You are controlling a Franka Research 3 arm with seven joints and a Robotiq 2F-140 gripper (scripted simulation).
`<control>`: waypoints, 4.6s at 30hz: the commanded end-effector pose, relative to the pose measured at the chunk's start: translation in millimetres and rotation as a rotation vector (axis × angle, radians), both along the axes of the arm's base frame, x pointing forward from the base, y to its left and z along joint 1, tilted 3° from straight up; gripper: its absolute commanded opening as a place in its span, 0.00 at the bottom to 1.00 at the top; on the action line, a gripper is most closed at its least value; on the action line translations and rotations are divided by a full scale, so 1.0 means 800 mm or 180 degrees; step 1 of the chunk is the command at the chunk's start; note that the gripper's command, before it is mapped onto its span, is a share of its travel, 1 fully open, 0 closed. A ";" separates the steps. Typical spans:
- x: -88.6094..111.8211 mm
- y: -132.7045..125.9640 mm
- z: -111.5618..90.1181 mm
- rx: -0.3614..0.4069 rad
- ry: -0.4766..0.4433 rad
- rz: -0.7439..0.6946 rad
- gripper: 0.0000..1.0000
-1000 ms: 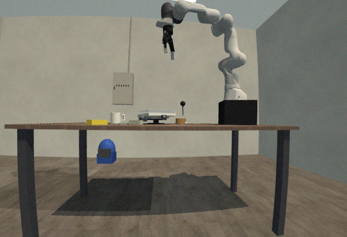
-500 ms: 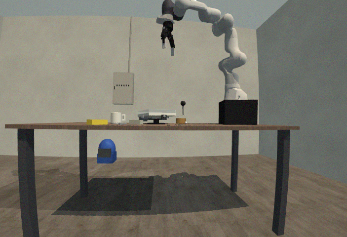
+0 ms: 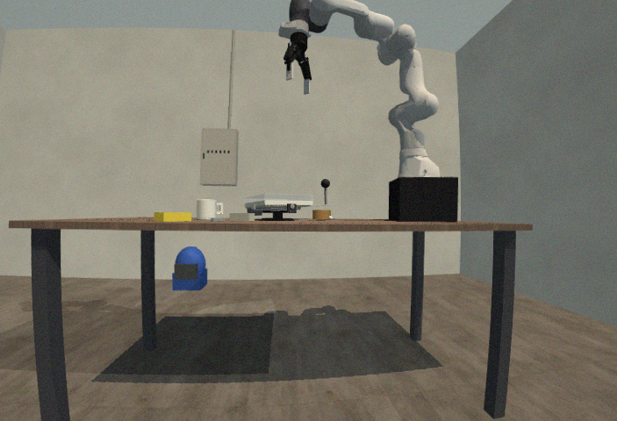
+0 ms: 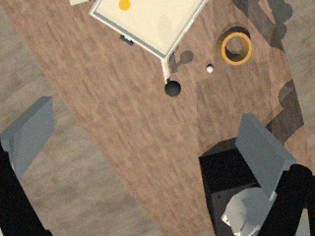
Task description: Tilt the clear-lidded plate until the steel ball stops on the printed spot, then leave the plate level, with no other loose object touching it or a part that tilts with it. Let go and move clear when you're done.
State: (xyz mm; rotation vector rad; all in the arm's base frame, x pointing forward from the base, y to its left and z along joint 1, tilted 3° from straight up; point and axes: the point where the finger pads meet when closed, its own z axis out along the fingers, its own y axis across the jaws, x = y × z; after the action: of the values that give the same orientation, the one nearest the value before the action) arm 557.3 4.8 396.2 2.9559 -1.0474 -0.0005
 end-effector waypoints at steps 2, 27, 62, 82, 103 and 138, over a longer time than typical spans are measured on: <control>-0.004 -0.002 0.006 0.0010 0.0028 -0.0216 1.00; 0.001 -0.005 -0.002 0.0029 -0.0009 -0.0482 1.00; -0.136 0.000 -0.442 0.0128 0.0468 -0.3045 1.00; -0.152 -0.001 -0.457 0.0165 0.0030 -0.4030 1.00; -0.152 -0.001 -0.457 0.0165 0.0030 -0.4030 1.00; -0.152 -0.001 -0.457 0.0165 0.0030 -0.4030 0.36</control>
State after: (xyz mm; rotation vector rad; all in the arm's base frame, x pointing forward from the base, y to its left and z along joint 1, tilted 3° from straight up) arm 435.2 3.4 30.3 1.7858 -2.6295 -0.0490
